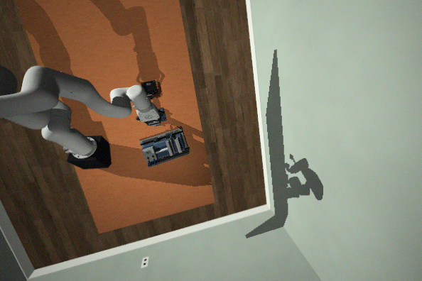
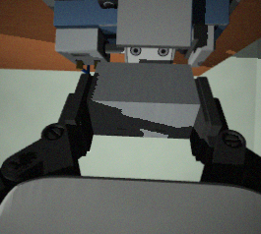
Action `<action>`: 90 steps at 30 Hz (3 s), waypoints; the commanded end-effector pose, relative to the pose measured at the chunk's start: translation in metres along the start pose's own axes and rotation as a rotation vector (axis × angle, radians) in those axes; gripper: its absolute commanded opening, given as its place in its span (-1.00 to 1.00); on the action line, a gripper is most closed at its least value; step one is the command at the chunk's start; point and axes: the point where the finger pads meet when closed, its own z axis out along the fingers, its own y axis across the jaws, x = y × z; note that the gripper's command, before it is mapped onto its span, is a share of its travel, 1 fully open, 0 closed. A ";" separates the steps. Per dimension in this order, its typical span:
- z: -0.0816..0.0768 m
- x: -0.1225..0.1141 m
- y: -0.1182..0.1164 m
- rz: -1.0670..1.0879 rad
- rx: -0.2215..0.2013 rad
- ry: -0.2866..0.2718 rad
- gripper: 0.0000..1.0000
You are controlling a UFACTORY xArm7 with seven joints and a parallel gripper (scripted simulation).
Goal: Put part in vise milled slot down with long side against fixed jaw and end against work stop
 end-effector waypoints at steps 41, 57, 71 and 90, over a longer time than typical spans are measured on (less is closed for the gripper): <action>0.000 -0.005 0.001 0.002 -0.003 0.348 -1.00; 0.001 -0.007 0.001 0.002 -0.003 0.511 -1.00; 0.001 -0.008 0.001 0.001 -0.003 0.635 -1.00; 0.002 -0.009 0.001 0.001 -0.003 0.728 -1.00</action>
